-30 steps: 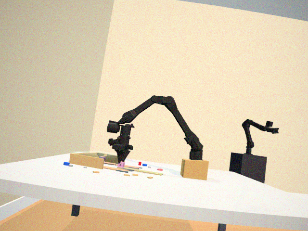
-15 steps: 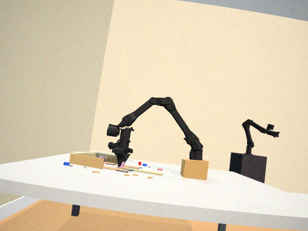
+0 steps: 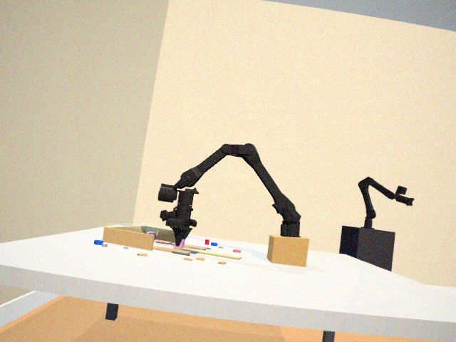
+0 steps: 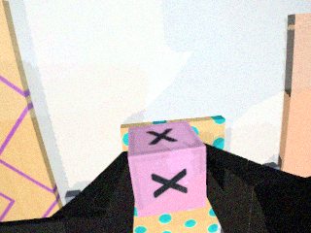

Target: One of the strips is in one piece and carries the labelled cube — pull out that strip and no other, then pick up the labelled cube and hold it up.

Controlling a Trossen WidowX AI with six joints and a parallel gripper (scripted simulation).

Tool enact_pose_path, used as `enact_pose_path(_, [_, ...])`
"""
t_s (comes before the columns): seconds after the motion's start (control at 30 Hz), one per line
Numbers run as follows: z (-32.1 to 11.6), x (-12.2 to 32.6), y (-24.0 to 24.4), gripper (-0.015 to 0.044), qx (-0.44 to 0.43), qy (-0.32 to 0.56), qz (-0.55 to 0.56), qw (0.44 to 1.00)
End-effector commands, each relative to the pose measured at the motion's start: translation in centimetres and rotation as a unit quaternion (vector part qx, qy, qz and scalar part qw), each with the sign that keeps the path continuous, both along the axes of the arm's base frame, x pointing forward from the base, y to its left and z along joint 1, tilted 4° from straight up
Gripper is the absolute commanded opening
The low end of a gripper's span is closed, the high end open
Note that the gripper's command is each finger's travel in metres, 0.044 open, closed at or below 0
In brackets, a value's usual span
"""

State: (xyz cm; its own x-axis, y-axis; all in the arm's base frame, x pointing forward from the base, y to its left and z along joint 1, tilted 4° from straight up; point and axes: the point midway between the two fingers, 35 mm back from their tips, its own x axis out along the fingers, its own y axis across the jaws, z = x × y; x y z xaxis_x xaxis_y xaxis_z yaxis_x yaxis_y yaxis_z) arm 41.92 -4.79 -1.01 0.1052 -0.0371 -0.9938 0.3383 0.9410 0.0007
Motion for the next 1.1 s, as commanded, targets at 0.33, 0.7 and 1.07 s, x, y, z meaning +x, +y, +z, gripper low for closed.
enact_pose_path(0.33, [2.2,-3.4,0.4,0.0,0.001,0.001,0.003,1.0])
enact_pose_path(0.7, [3.5,-6.6,0.8,0.0,0.003,0.004,0.003,1.0])
enact_pose_path(1.07, [3.1,-10.4,1.2,0.0,0.003,0.006,0.003,1.0])
